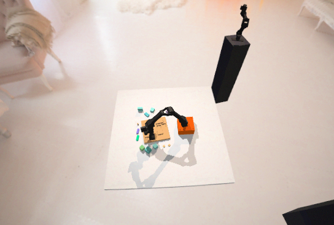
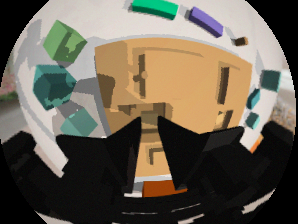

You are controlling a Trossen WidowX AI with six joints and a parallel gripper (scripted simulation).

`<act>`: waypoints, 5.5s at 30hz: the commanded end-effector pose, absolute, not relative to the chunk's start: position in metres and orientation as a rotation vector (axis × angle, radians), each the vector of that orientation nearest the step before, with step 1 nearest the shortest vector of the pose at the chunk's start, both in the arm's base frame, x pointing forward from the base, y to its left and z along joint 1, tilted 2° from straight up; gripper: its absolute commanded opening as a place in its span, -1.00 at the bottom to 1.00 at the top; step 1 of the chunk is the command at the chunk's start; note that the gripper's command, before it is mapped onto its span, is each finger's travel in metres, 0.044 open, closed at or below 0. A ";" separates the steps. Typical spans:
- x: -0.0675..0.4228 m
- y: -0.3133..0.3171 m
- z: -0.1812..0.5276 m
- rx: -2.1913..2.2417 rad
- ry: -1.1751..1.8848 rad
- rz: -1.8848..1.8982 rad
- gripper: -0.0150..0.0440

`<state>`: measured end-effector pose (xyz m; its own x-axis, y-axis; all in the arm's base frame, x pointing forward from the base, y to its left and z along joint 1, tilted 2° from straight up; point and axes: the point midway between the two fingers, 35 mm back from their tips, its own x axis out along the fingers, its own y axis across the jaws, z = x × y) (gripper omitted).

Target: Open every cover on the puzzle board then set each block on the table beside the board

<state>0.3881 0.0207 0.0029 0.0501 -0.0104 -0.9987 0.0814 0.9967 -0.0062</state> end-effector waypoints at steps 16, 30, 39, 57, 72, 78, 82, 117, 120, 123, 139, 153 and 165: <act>0.387 0.021 0.029 0.053 1.512 -0.067 -0.22; 0.386 0.021 0.065 0.053 1.512 -0.066 -0.22; 0.385 0.011 0.076 0.052 1.512 -0.067 -0.22; 0.380 -0.061 0.076 0.047 1.513 -0.072 -0.22; 0.366 -0.120 0.077 0.043 1.515 -0.076 -0.22; 0.357 -0.142 0.077 0.042 1.516 -0.077 -0.22; 0.351 -0.157 0.077 0.040 1.516 -0.078 -0.22; 0.271 -0.272 0.078 0.031 1.521 -0.087 -0.22; 0.263 -0.280 0.078 0.030 1.522 -0.088 -0.22; 0.261 -0.282 0.077 0.030 1.522 -0.088 -0.22; 0.264 -0.285 0.052 0.030 1.522 -0.089 -0.22; 0.266 -0.287 0.029 0.030 1.522 -0.089 -0.22; 0.266 -0.287 0.010 0.030 1.522 -0.088 -0.22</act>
